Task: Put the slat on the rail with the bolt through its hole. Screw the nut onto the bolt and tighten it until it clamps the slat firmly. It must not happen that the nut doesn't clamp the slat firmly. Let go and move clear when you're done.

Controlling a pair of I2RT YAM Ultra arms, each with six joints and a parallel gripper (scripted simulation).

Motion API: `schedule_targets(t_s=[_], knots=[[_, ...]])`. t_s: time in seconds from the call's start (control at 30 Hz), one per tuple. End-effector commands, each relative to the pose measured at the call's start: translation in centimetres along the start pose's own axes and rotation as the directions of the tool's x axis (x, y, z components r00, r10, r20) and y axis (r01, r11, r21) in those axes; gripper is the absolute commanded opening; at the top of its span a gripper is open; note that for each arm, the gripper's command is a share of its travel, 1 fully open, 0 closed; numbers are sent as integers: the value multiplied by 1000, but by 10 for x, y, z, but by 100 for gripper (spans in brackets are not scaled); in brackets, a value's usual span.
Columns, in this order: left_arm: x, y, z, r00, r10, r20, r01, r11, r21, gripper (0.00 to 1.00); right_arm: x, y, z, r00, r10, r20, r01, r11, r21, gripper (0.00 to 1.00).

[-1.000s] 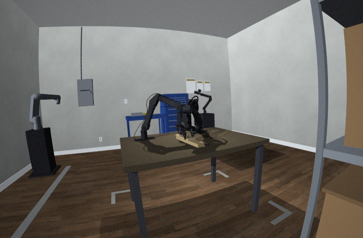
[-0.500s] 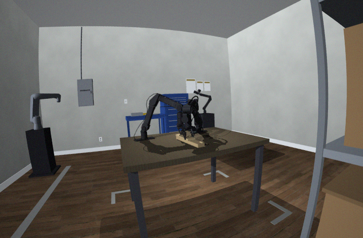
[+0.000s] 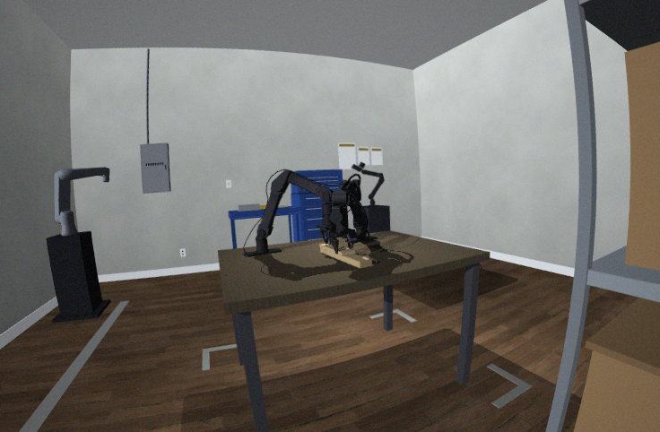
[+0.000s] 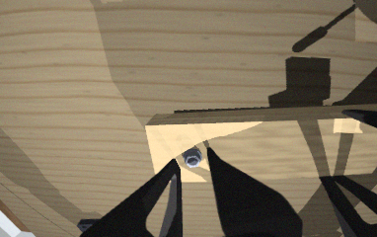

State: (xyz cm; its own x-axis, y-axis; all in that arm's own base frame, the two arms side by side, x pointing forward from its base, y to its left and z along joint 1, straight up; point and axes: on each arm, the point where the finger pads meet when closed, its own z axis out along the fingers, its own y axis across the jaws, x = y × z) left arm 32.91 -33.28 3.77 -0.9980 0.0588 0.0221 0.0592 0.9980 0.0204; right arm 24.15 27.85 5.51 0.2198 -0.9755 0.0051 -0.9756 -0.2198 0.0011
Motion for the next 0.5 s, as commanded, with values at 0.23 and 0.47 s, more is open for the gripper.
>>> schedule_targets(t_s=[0.23, 0.47], knots=[[-1, -1, -6, 1000, 0, 11, 0, 1000, 10, 72, -1, -1, -9, 935, -355, 8, 355, 935, 14, 34], [-1, -1, -6, 1000, 0, 11, 0, 1000, 10, 72, -1, -1, -9, 935, -355, 8, 355, 935, 14, 34]])
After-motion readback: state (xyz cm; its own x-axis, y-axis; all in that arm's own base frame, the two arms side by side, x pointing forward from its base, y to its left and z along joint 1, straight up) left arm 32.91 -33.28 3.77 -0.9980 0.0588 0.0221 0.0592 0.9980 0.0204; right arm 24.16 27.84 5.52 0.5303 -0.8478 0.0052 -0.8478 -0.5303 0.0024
